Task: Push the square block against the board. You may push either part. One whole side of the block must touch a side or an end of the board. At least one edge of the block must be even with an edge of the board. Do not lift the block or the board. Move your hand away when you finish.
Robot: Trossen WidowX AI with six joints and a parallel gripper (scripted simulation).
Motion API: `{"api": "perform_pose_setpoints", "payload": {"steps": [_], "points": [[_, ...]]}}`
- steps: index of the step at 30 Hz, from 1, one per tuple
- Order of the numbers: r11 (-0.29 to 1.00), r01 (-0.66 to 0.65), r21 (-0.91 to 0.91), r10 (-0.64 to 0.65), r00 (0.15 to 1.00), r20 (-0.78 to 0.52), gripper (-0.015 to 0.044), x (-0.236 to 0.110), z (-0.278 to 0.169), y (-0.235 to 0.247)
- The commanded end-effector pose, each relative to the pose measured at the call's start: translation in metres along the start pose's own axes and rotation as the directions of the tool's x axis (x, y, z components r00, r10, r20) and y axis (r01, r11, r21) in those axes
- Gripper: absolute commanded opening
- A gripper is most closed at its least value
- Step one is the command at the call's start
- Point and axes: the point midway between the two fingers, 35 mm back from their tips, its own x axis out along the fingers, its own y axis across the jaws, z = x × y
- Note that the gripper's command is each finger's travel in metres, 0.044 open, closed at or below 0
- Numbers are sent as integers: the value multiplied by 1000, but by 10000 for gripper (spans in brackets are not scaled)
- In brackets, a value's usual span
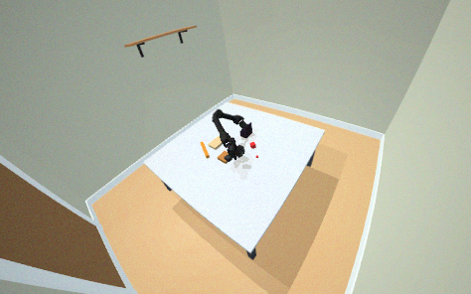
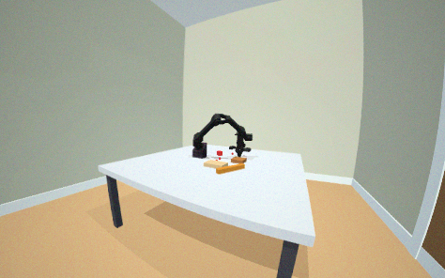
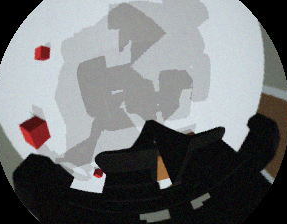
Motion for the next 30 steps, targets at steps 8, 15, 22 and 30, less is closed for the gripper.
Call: {"api": "perform_pose_setpoints", "payload": {"steps": [8,15,22,30], "points": [[1000,1,7,-1,1000,4,0,-1,17,0],[1000,0,7,0,1000,7,0,-56,13,1],[999,14,51,-14,1000,11,0,-55,12,-5],[948,8,318,-13,1000,13,0,-57,-2,-28]]}}
